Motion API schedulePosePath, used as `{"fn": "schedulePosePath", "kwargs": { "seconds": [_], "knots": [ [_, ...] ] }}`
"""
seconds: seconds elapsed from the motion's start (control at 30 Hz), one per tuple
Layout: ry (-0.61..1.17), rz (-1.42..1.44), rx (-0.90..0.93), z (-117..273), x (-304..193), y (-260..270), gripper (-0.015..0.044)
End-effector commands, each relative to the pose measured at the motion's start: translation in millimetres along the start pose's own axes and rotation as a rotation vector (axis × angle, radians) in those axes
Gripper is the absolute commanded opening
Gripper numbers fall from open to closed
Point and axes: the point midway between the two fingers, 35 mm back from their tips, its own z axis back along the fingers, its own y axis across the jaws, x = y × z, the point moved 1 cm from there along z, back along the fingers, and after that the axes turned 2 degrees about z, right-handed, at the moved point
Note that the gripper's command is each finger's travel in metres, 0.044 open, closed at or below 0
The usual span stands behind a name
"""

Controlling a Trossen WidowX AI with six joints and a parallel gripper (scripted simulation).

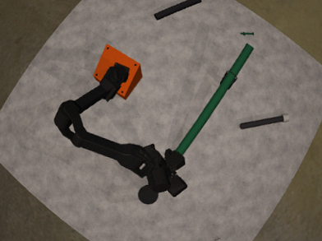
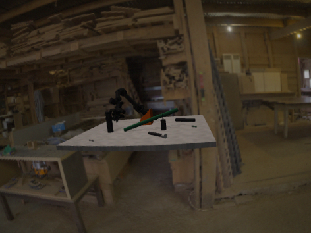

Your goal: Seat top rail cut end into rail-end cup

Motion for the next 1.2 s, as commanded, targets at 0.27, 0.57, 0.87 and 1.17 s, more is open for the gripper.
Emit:
{"fn": "schedulePosePath", "kwargs": {
  "seconds": [0.27,0.57,0.87,1.17],
  "knots": [
    [-0.037,0.067,0.001,4,1,7,0.0],
    [-0.063,0.113,0.0,6,0,11,0.0],
    [-0.096,0.171,-0.001,9,-1,16,0.0],
    [-0.129,0.228,-0.002,12,-2,22,0.0]
  ]
}}
